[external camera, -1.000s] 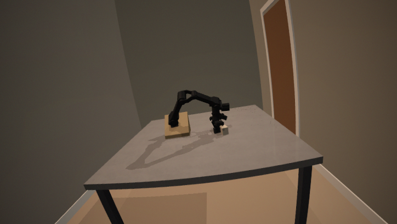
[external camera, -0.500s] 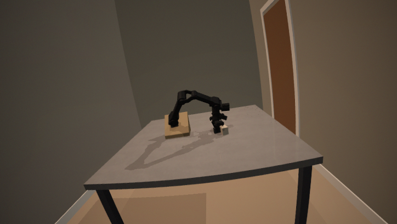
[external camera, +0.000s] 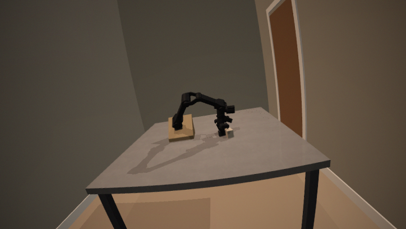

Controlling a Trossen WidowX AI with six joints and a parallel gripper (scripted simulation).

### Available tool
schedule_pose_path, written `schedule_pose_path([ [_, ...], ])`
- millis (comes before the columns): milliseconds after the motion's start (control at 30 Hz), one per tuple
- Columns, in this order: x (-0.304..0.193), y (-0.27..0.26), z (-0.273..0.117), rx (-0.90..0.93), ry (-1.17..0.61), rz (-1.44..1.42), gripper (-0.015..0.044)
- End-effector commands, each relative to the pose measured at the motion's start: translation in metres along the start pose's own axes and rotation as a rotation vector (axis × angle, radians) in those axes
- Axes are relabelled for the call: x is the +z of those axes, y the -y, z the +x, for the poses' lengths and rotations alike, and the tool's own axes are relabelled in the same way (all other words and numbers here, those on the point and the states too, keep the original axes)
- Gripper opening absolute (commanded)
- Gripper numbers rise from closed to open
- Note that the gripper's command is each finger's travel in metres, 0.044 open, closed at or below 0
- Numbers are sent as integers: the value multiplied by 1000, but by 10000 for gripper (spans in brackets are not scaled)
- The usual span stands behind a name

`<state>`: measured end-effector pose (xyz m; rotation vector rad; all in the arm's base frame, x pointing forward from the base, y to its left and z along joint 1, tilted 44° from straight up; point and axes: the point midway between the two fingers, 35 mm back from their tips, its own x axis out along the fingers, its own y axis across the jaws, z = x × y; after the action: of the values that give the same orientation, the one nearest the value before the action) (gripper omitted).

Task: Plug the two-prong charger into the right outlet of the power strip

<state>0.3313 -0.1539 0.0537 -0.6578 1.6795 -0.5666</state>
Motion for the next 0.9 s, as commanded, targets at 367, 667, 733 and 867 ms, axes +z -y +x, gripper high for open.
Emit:
schedule_pose_path([
  [367,0,0,0,0,-1,0,0],
  [667,0,0,0,0,-1,0,105],
  [733,0,0,0,0,-1,0,157],
  [867,0,0,0,0,-1,0,263],
])
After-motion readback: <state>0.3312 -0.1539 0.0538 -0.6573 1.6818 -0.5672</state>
